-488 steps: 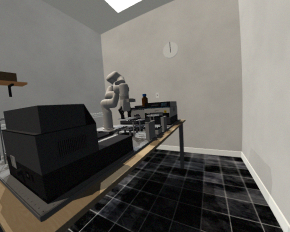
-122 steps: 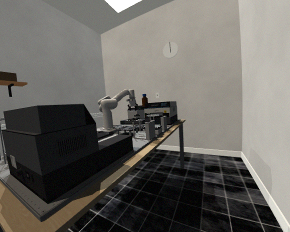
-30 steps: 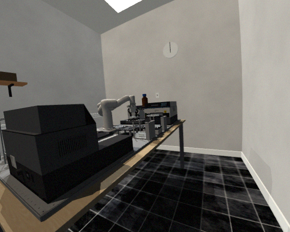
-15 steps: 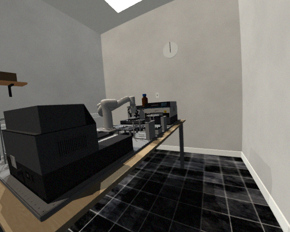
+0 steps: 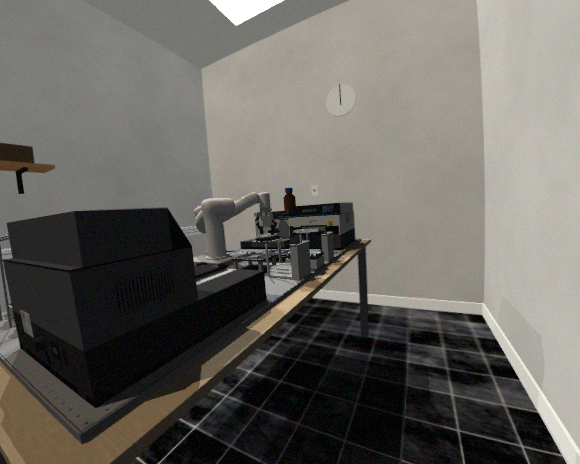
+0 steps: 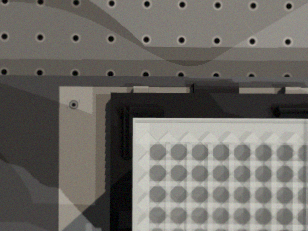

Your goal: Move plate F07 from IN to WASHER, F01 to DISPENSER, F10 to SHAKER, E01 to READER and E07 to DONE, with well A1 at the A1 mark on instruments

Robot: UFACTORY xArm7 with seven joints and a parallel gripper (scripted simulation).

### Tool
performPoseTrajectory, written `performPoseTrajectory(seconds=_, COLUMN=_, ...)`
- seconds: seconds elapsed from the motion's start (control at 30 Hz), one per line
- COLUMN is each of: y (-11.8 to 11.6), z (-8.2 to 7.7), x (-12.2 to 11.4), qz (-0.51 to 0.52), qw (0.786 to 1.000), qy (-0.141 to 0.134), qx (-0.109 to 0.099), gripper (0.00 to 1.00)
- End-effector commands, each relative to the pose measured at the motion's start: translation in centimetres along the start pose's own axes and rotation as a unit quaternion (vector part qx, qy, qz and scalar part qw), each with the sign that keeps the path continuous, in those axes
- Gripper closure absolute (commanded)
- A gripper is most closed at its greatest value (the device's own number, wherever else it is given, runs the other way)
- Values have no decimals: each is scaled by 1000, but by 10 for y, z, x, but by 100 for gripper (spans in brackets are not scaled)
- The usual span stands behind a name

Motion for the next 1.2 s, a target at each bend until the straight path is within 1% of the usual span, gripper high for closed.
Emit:
performPoseTrajectory(seconds=0.0, y=0, z=-2, x=0, qz=0, qw=1000, qy=-2, qx=0, gripper=100)
performPoseTrajectory(seconds=0.5, y=0, z=-2, x=0, qz=0, qw=1000, qy=-2, qx=0, gripper=100)
performPoseTrajectory(seconds=1.17, y=0, z=4, x=0, qz=0, qw=1000, qy=-2, qx=0, gripper=100)
Point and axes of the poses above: the point where the finger pads meet when closed, its own z axis out along the fingers, its own y axis across the jaws, x = y × z, the point moved 6 cm from there along -z, back along the fingers, and after that the axes turned 7 degrees about z, right-handed, at the moved point
